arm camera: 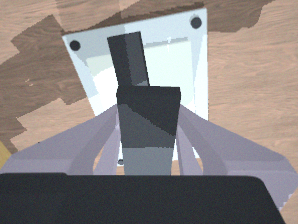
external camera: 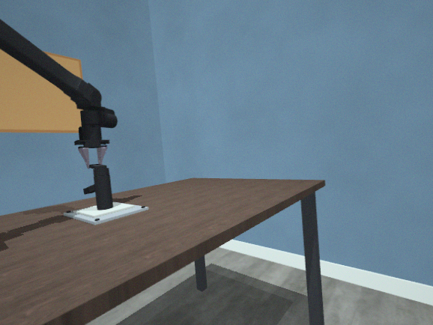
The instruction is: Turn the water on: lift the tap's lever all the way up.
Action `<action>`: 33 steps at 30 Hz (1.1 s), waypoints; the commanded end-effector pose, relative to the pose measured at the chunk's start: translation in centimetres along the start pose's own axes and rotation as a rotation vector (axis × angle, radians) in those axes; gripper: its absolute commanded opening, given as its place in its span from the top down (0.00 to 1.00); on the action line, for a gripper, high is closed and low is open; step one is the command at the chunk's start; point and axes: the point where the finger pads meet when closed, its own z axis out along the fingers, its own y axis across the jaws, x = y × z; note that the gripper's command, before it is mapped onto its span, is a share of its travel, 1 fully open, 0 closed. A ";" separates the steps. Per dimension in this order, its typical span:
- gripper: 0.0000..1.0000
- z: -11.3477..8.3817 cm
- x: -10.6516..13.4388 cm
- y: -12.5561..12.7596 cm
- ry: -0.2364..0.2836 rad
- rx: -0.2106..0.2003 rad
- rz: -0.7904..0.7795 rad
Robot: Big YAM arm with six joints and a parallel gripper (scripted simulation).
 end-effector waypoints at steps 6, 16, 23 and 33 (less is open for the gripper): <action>1.00 -5.8 1.1 -1.8 -0.018 0.074 0.003; 1.00 -7.5 2.6 -1.7 -0.016 0.075 0.003; 1.00 -7.9 3.1 -1.7 -0.016 0.075 0.003; 1.00 -8.0 3.2 -1.7 -0.015 0.076 0.003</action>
